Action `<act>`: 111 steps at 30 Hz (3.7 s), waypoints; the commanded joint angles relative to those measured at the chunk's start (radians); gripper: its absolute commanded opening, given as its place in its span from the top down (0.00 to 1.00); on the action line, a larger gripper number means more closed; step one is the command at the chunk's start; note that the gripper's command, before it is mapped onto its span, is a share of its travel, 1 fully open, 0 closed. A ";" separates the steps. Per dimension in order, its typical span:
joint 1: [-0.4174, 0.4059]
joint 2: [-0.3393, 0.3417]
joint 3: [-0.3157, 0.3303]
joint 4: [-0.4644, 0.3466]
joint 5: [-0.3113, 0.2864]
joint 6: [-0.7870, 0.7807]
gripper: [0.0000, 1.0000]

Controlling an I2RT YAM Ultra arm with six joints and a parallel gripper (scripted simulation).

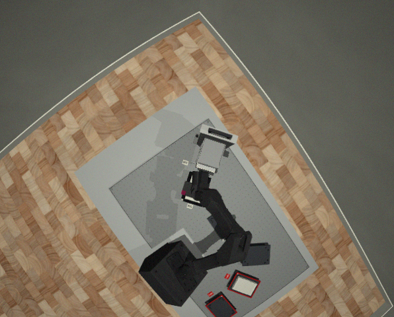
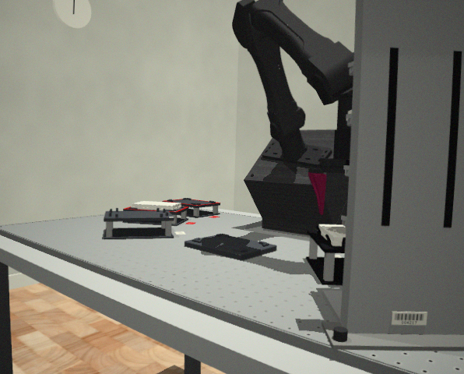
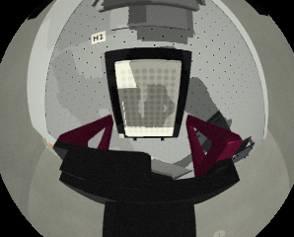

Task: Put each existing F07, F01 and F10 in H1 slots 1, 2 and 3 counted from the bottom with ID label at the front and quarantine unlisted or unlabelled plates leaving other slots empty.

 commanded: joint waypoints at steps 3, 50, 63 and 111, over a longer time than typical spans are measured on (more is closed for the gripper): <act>-0.004 0.003 -0.003 0.035 -0.004 -0.017 0.00; -0.061 0.077 -0.031 0.169 -0.030 -0.078 0.14; -0.056 0.071 -0.030 0.159 -0.028 -0.073 0.14; 0.013 -0.014 0.007 -0.003 0.003 0.001 0.14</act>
